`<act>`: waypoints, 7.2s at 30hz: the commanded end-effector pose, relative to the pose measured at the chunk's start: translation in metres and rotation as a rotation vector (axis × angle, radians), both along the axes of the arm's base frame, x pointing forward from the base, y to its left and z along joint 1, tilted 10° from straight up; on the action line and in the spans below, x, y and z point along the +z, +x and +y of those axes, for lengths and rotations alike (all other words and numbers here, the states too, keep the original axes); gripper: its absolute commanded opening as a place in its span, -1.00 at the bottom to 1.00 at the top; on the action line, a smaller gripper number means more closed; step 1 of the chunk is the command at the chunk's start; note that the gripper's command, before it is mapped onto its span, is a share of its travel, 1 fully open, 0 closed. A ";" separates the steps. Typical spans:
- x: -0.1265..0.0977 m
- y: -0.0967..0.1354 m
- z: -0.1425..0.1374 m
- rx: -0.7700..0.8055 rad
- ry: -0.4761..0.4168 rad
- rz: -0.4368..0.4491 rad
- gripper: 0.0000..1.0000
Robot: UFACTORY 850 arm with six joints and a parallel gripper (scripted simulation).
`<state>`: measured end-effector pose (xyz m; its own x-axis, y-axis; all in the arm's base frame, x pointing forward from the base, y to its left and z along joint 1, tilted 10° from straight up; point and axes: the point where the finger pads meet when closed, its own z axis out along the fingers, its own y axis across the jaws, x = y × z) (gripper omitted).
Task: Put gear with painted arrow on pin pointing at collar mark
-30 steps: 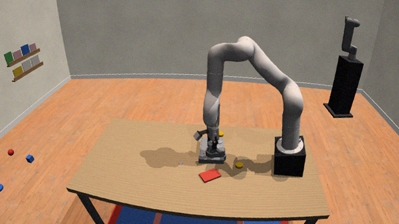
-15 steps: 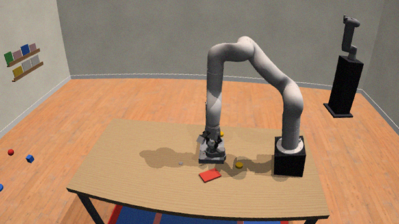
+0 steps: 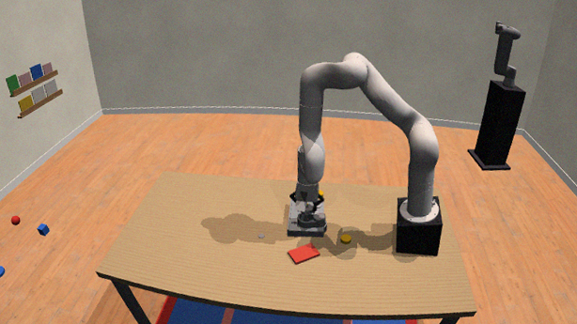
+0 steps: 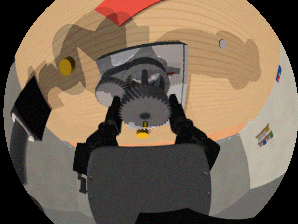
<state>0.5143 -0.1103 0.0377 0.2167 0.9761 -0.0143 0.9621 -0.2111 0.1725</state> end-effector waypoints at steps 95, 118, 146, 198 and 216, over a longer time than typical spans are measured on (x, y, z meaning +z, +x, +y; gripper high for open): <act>-0.022 0.005 -0.002 0.494 -0.072 0.023 -1.00; -0.025 0.007 -0.003 0.495 -0.071 0.023 -1.00; -0.027 0.007 -0.003 0.495 -0.070 0.023 -1.00; -0.027 0.007 -0.003 0.495 -0.070 0.023 1.00; -0.027 0.007 -0.003 0.495 -0.070 0.023 1.00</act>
